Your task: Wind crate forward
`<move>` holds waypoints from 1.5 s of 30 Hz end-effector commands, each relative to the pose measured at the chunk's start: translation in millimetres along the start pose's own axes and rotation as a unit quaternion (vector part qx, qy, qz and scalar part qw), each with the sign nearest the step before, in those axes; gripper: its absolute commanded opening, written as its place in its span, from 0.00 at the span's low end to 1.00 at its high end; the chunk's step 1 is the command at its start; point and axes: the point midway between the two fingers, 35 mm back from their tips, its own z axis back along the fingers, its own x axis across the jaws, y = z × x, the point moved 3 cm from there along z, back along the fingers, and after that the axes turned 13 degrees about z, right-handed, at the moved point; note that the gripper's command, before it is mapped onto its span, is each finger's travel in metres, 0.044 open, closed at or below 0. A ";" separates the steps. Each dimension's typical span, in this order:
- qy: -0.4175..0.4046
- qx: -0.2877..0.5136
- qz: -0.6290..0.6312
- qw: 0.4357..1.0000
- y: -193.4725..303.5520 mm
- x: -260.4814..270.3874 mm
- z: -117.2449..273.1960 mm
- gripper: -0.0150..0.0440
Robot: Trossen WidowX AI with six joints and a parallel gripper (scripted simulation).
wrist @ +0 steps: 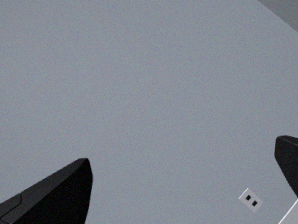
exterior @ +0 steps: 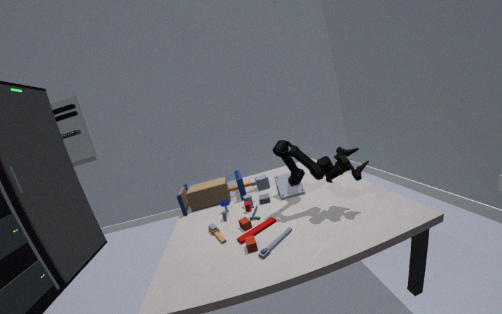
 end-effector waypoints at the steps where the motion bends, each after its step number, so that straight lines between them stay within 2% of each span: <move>1: 0.001 0.001 0.001 1.000 0.1 -0.8 0.2 0.98; 5: 0.036 0.022 0.024 0.999 2.9 -20.9 6.8 1.00; 10: 0.121 0.076 0.079 0.987 6.3 -69.1 30.2 1.00; 20: 0.290 0.199 0.178 0.919 -4.0 -155.3 109.4 1.00; 33: 0.473 0.365 0.253 0.761 -50.6 -210.4 253.2 1.00; 45: 0.595 0.508 0.227 0.580 -104.8 -184.8 399.3 1.00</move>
